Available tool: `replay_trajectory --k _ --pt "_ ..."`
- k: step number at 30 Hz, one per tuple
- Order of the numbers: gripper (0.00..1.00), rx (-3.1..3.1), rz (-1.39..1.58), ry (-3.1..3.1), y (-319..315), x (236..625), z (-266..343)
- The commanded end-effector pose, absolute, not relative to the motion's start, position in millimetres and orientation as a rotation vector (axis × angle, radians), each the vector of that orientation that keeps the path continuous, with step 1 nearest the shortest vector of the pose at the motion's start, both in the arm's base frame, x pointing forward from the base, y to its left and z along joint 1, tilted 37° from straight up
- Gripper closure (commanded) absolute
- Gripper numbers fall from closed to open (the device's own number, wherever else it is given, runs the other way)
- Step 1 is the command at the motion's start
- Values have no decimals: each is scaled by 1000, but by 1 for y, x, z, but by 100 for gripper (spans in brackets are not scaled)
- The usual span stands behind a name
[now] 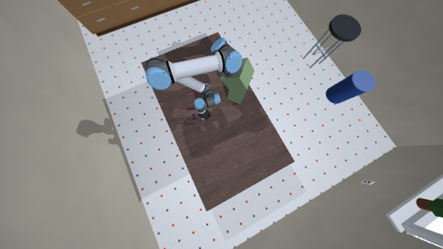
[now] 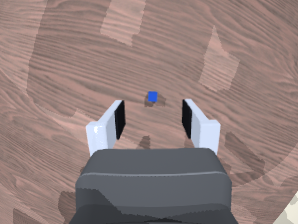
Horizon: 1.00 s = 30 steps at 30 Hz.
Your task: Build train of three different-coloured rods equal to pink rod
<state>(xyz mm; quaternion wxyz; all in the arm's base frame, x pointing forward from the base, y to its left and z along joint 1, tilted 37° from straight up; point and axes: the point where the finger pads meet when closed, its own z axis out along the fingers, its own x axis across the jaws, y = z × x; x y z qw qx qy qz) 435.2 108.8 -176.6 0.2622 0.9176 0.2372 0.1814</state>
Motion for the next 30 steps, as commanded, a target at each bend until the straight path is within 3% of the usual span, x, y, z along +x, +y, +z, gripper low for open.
replay_trajectory --k 1,14,15,30 --pt "0 2505 512 577 109 435 -176" --pt "0 2519 525 536 108 434 -175" --pt "46 2519 525 536 108 434 -175" --pt "46 2519 525 536 108 434 -175"
